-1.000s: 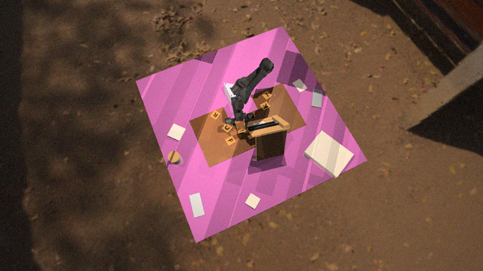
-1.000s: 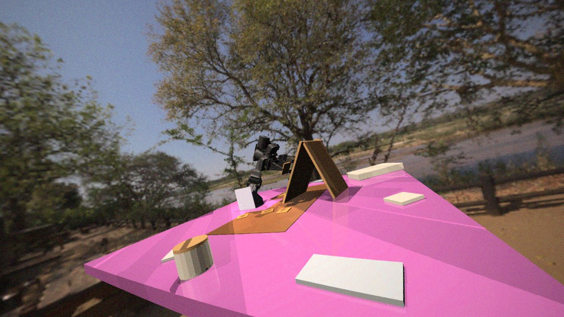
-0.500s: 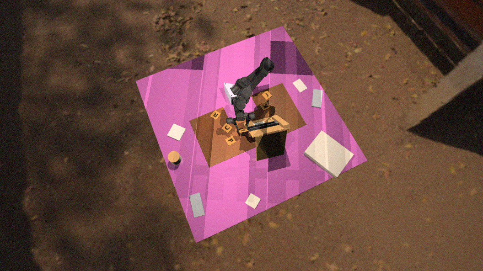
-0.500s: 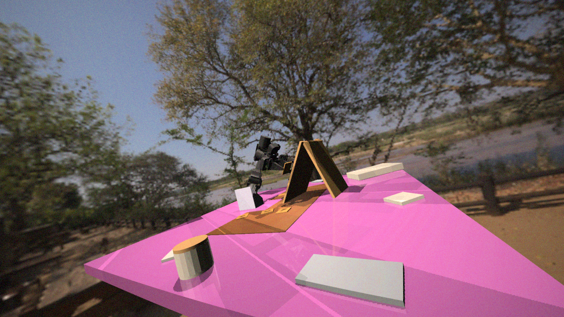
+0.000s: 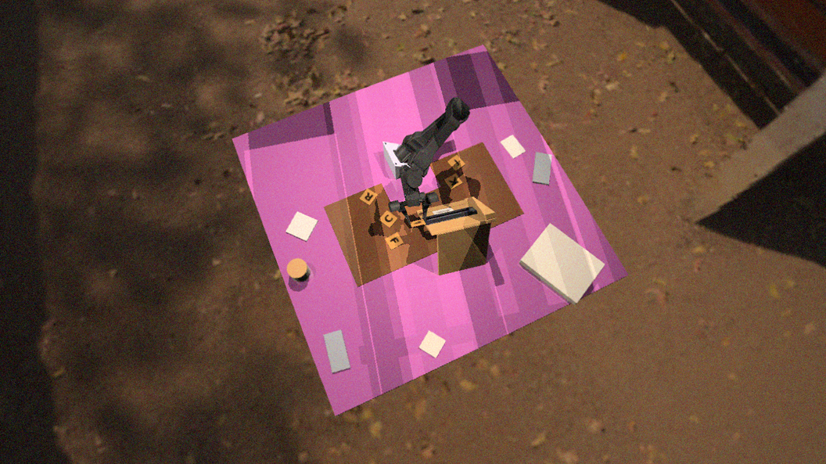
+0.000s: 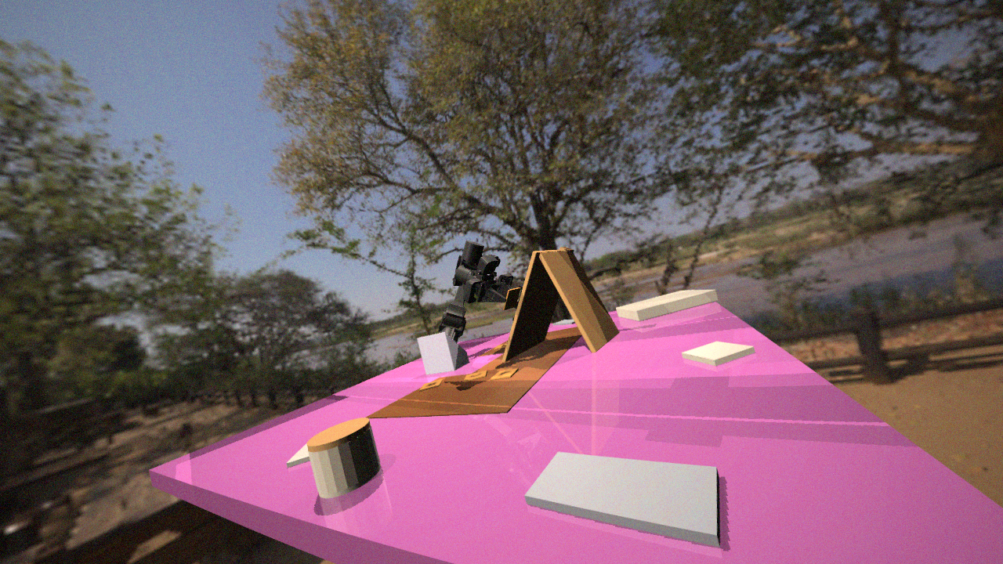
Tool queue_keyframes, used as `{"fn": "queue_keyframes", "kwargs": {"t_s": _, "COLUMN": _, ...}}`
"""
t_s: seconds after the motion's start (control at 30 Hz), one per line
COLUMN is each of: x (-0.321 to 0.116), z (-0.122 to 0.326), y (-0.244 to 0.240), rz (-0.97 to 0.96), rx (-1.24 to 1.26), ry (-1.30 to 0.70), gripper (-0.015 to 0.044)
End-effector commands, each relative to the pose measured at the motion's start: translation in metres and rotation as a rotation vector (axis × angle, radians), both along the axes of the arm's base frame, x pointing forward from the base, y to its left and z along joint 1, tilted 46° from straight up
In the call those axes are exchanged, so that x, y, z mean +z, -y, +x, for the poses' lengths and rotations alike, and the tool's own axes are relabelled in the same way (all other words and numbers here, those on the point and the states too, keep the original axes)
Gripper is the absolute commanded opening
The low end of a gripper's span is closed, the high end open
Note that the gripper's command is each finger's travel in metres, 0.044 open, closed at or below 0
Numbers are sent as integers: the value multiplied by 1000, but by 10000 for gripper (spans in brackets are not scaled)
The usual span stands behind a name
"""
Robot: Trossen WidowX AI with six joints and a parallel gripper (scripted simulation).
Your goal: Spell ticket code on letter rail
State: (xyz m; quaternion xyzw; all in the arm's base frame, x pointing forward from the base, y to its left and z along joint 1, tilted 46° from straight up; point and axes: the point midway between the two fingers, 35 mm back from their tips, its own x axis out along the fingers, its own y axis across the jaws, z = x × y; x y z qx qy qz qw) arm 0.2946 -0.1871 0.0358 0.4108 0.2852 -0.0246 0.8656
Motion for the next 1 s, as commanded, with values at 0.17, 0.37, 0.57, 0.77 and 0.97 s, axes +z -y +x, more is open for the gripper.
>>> {"fn": "queue_keyframes", "kwargs": {"t_s": 0.17, "x": 4, "z": 1, "y": -3, "rz": -2, "rx": -3, "ry": 0, "gripper": 0}}
{"fn": "queue_keyframes", "kwargs": {"t_s": 0.37, "x": 6, "z": 2, "y": -5, "rz": -2, "rx": -3, "ry": 0, "gripper": 0}}
{"fn": "queue_keyframes", "kwargs": {"t_s": 0.57, "x": 8, "z": 3, "y": -7, "rz": -2, "rx": -3, "ry": 0, "gripper": 0}}
{"fn": "queue_keyframes", "kwargs": {"t_s": 0.77, "x": 10, "z": 4, "y": -9, "rz": -2, "rx": -3, "ry": 0, "gripper": 0}}
{"fn": "queue_keyframes", "kwargs": {"t_s": 0.97, "x": 12, "z": 4, "y": -11, "rz": -2, "rx": -3, "ry": 0, "gripper": 0}}
